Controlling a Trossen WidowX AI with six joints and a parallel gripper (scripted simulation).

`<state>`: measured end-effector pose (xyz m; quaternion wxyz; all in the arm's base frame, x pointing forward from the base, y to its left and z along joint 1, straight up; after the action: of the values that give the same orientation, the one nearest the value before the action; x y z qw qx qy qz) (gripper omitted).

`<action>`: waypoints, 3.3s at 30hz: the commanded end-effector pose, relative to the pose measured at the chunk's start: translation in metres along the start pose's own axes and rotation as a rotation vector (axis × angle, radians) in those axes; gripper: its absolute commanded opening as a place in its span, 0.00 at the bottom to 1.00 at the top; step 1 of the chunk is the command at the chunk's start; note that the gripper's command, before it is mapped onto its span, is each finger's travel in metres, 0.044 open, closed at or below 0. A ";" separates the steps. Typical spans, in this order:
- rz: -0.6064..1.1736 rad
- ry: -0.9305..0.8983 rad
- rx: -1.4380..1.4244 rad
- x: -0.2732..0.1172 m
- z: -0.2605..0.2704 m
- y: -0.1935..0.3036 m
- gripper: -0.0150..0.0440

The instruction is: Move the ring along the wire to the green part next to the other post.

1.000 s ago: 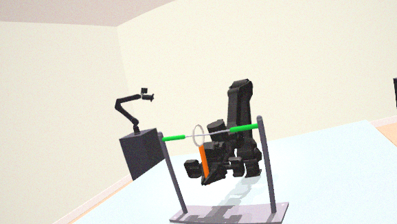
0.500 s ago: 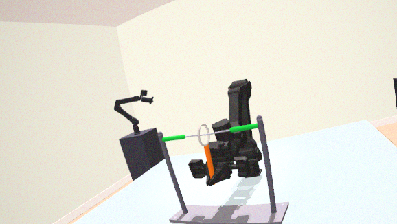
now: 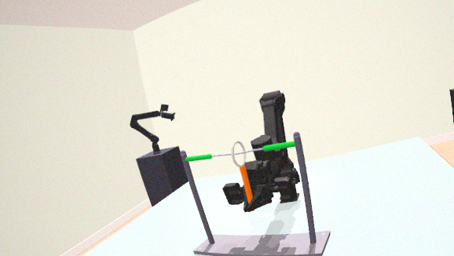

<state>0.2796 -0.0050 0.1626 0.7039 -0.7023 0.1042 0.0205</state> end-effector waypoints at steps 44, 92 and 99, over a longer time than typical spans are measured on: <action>0.000 0.007 0.015 0.001 0.048 -0.005 0.00; 0.004 0.003 0.002 0.004 0.084 0.006 0.00; 0.005 0.003 0.002 0.005 0.085 0.014 0.00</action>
<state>0.2923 0.0788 0.1495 0.7026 -0.7033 0.1054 0.0234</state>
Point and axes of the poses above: the point midway between the two fingers, 35 mm back from their tips, its own x axis out along the fingers, its own z axis across the jaws, y = z × x, the point moved 6 cm from there along -x, back along the fingers, and after that the axes turned 1 degree about -x, right-handed, at the moved point
